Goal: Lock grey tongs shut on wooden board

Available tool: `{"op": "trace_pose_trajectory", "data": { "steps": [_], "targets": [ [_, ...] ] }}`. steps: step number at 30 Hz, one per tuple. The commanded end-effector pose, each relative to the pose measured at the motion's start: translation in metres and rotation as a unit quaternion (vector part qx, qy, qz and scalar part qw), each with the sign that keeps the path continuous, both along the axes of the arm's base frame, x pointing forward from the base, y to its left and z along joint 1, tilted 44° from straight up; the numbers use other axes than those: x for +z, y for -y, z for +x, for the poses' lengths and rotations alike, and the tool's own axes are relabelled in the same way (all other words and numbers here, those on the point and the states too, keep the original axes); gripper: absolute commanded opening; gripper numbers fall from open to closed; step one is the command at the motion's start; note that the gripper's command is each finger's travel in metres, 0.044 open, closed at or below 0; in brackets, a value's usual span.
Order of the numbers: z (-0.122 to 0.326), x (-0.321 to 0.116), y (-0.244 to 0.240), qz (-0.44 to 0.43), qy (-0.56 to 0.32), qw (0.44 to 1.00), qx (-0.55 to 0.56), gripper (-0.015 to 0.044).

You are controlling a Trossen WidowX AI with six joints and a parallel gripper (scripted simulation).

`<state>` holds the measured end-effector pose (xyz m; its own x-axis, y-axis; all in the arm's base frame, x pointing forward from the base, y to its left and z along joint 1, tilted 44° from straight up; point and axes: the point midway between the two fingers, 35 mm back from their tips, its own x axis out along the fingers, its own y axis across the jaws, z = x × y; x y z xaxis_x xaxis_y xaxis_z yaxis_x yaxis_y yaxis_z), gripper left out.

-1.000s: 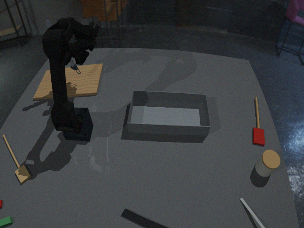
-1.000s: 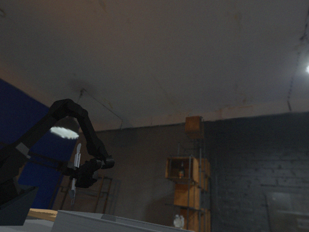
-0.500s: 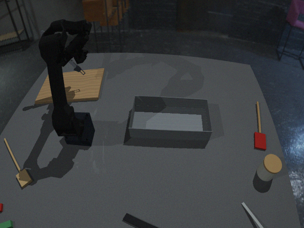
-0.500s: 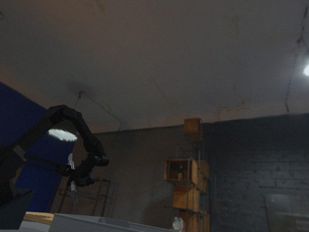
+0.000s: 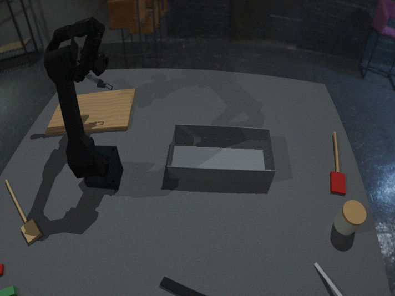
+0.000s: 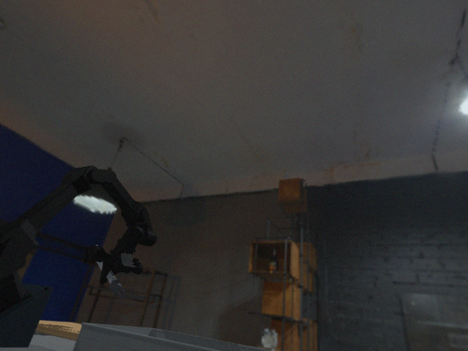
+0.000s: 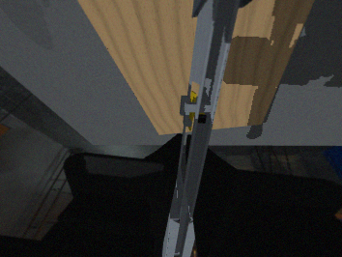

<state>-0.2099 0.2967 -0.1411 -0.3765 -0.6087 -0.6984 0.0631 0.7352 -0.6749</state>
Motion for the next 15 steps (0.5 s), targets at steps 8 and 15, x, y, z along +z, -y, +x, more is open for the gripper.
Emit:
{"op": "trace_pose_trajectory", "data": {
  "steps": [8,15],
  "targets": [
    [-0.004,0.007,0.001,-0.003,0.090,0.992,0.084,-0.0150],
    [-0.005,0.016,0.002,0.000,0.147,0.979,0.143,-0.0150]
  ]
}}
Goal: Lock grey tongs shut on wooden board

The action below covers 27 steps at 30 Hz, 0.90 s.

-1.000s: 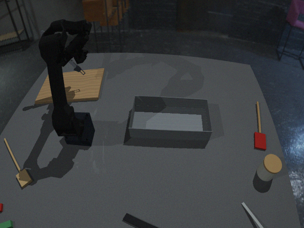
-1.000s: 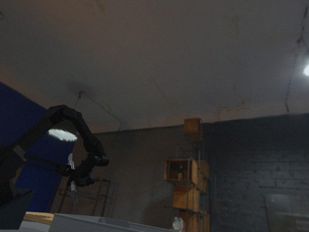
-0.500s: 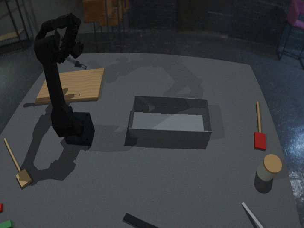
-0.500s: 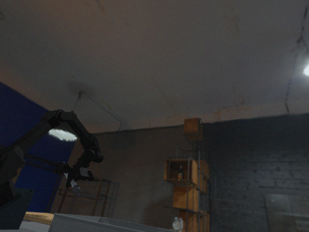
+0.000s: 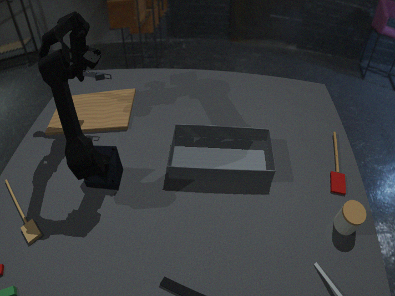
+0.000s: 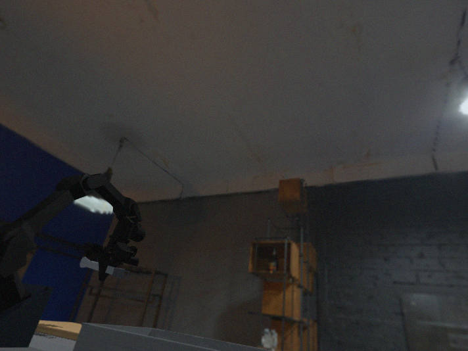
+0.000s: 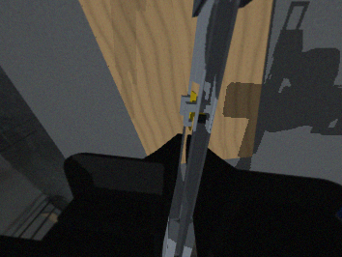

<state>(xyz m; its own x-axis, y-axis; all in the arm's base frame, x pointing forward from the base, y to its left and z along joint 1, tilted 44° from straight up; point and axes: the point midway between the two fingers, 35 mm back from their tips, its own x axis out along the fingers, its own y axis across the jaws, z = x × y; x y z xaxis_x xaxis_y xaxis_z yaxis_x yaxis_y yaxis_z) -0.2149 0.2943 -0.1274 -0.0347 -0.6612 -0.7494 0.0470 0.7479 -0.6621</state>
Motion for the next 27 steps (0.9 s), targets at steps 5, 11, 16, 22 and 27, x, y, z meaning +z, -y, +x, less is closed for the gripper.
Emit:
{"op": "trace_pose_trajectory", "data": {
  "steps": [5,11,16,22,27],
  "targets": [
    [-0.001,0.009,0.000,0.003,0.052,0.997,0.050,-0.0150],
    [-0.001,0.009,0.000,0.003,0.052,0.997,0.050,-0.0150],
    [-0.001,0.005,0.002,0.003,0.052,0.997,0.050,-0.0150],
    [-0.001,-0.003,0.008,0.003,0.052,0.997,0.050,-0.0150],
    [-0.001,-0.010,0.012,0.003,0.052,0.997,0.050,-0.0150]
  ]
}}
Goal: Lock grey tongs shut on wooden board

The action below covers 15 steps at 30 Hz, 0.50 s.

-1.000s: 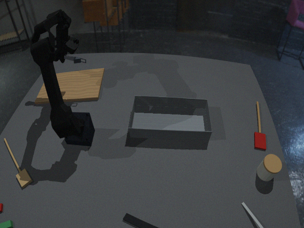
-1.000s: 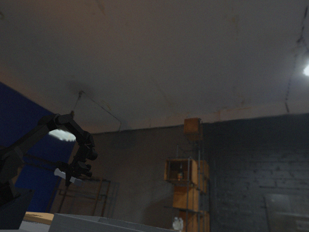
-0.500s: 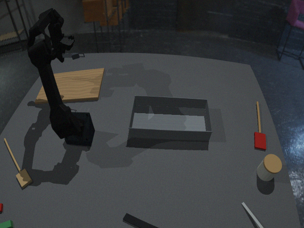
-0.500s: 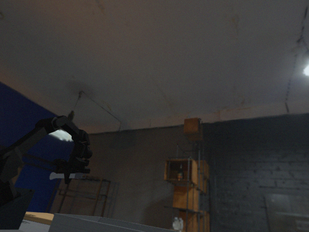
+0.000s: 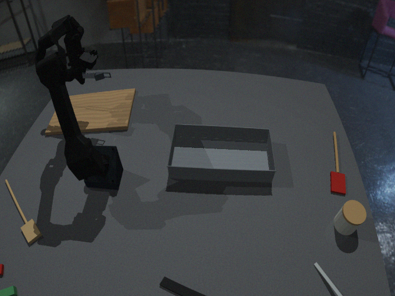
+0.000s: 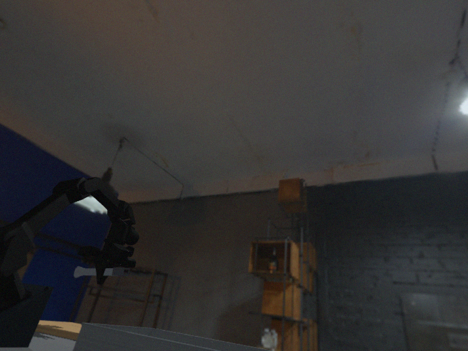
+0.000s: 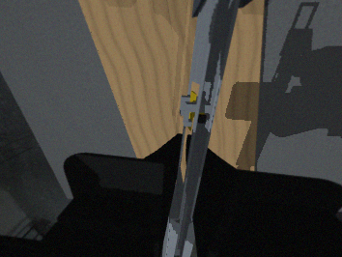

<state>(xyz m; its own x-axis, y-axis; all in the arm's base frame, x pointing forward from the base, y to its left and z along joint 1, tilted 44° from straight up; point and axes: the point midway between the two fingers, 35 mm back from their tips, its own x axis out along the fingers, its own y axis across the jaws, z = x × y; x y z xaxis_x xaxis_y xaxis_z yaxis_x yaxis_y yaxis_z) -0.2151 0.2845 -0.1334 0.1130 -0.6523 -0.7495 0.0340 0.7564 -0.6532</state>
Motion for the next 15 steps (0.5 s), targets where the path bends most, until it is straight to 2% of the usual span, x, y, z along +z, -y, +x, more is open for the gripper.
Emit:
{"op": "trace_pose_trajectory", "data": {
  "steps": [1,15],
  "targets": [
    [0.000,-0.005,0.003,0.000,0.000,1.000,-0.003,-0.0150],
    [0.001,-0.024,0.017,0.000,0.000,1.000,-0.003,-0.0150]
  ]
}}
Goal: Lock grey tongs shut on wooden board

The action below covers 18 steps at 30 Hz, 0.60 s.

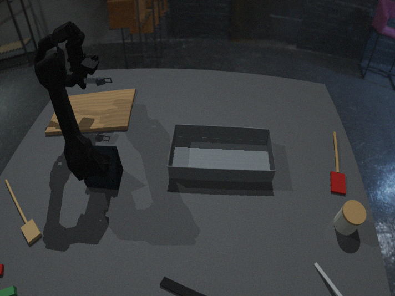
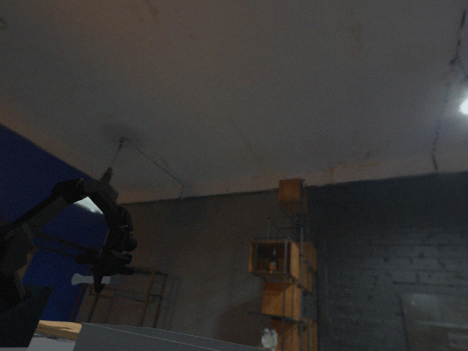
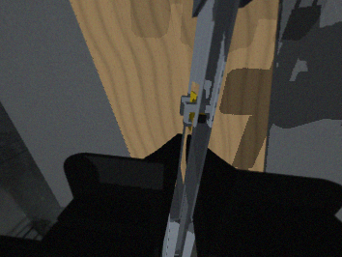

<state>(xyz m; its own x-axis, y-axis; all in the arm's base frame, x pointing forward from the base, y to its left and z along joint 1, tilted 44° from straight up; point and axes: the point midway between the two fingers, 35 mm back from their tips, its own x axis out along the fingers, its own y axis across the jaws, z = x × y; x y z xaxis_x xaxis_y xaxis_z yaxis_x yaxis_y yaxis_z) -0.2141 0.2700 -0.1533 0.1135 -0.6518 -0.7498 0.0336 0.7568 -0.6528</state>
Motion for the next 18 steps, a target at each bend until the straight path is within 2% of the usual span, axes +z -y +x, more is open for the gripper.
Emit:
{"op": "trace_pose_trajectory", "data": {
  "steps": [1,18],
  "targets": [
    [0.000,-0.005,0.004,-0.001,0.000,1.000,-0.004,-0.0150],
    [0.003,-0.026,0.022,-0.001,0.000,1.000,-0.004,-0.0150]
  ]
}}
